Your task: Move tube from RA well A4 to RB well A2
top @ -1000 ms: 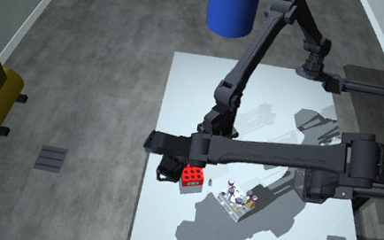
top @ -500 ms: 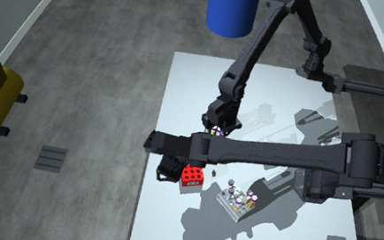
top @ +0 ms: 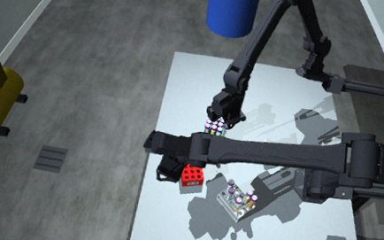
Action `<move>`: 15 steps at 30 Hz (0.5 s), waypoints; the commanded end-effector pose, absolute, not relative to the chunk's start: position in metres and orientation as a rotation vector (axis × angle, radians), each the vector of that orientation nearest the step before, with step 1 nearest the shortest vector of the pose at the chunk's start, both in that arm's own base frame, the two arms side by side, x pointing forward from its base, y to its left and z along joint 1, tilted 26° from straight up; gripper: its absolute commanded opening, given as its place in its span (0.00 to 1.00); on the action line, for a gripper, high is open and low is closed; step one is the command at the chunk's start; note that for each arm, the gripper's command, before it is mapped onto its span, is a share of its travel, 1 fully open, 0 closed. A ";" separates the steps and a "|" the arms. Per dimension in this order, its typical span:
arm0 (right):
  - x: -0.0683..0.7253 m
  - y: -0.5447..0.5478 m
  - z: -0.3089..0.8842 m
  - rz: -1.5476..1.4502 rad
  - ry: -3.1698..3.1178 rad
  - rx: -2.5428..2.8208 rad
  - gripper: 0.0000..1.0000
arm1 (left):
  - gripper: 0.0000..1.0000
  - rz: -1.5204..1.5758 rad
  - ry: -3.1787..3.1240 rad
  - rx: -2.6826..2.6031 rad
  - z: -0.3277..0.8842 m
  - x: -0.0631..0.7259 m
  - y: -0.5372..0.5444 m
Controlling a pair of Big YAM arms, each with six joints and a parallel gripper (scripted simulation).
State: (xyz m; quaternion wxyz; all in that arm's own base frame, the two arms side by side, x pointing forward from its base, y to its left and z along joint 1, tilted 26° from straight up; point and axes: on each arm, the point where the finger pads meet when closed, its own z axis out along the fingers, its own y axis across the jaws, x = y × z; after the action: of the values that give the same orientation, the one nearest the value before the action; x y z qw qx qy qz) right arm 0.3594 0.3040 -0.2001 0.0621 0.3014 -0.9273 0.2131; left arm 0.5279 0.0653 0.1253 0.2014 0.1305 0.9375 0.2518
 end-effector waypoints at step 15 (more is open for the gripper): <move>0.359 0.264 -0.170 0.624 -2.841 0.913 0.00 | 0.30 0.702 2.585 0.352 0.140 0.539 0.064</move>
State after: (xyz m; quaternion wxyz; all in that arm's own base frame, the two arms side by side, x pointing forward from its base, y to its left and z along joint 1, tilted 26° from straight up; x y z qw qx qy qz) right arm 0.3479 0.2671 -0.1818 0.0612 0.3015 -0.9274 0.2129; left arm 0.5279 0.0653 0.1253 0.2014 0.1305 0.9375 0.2518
